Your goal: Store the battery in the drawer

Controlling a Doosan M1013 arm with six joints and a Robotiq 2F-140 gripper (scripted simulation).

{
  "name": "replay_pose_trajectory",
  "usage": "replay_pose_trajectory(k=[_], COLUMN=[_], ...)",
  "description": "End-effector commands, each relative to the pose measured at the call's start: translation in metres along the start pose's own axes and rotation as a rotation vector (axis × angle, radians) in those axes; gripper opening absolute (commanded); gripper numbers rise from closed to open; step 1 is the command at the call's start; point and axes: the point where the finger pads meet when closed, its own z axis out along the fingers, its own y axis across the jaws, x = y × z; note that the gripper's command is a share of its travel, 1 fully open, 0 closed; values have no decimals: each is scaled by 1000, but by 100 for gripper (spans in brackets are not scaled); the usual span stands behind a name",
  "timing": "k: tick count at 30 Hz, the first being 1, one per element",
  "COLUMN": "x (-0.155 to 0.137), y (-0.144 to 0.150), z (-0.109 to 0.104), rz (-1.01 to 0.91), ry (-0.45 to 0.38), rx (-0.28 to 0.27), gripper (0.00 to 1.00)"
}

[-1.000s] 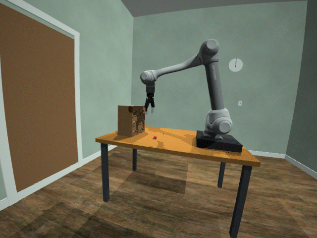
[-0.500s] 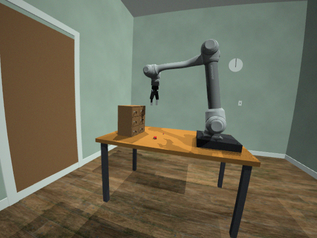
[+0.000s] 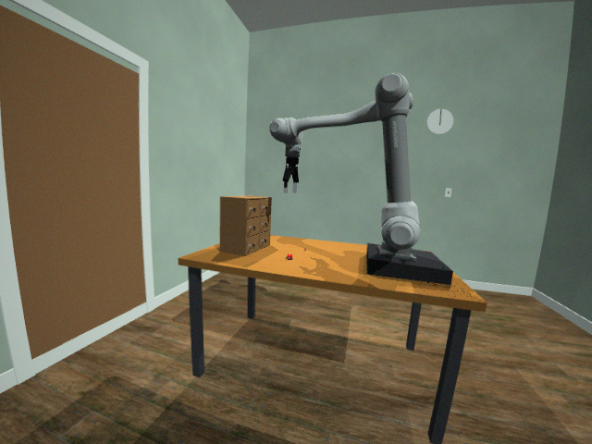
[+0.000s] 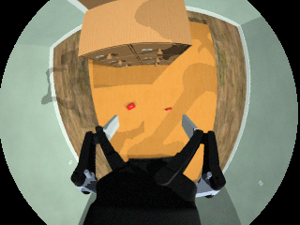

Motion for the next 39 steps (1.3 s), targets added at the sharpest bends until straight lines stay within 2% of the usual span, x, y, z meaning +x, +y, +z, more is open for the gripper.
replay_pose_trajectory(k=[1, 17, 24, 32, 34, 39], x=[0, 7, 14, 24, 24, 32], y=[0, 0, 0, 0, 0, 0], z=[0, 7, 14, 24, 24, 31], rz=[0, 0, 0, 0, 0, 0], ry=[4, 113, 216, 373, 373, 488], rx=[0, 0, 0, 0, 0, 0], gripper=[100, 100, 100, 100, 100, 100])
